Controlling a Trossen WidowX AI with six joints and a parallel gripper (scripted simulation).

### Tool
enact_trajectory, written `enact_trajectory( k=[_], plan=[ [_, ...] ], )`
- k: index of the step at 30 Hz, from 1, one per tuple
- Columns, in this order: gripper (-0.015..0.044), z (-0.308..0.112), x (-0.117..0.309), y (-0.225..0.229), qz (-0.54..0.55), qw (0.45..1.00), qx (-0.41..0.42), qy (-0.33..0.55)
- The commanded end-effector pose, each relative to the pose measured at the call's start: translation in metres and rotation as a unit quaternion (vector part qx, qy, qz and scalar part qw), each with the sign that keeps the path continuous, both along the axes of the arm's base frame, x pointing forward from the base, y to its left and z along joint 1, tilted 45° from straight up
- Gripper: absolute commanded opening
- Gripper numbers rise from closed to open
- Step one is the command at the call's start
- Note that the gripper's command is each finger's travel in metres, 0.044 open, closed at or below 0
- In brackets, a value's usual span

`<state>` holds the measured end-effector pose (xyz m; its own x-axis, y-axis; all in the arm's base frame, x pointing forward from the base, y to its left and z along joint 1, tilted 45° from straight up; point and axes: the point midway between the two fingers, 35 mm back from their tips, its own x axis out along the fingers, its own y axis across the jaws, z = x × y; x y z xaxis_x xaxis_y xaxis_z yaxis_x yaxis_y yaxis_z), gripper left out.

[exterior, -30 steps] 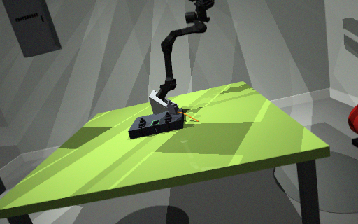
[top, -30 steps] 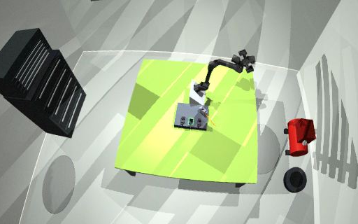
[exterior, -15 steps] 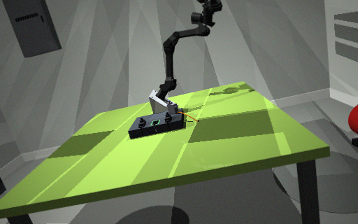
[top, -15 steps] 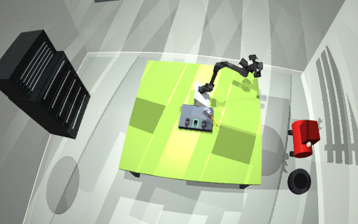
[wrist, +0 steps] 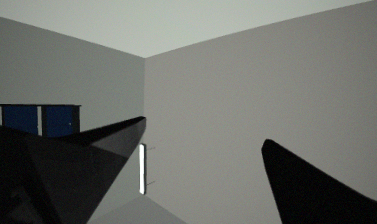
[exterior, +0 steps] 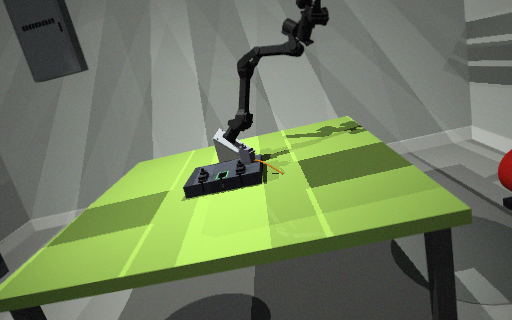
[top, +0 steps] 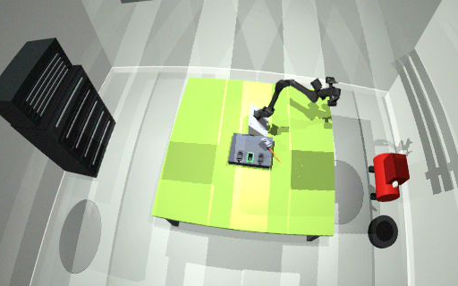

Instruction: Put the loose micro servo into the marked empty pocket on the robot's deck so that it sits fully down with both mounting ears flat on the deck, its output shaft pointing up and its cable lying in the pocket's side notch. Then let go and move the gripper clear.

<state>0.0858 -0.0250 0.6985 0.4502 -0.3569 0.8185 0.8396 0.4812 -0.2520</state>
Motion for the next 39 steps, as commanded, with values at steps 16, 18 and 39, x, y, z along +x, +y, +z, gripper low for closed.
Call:
enact_trajectory(
  k=[16,18,39],
  plan=[
    [0.0440,-0.010,0.044,0.065,-0.032,0.990,-0.130,0.036],
    [0.0440,-0.012,0.049,0.071,-0.034,0.988,-0.144,0.041],
    [0.0440,-0.055,0.120,0.125,-0.026,0.955,-0.271,0.123]
  ],
)
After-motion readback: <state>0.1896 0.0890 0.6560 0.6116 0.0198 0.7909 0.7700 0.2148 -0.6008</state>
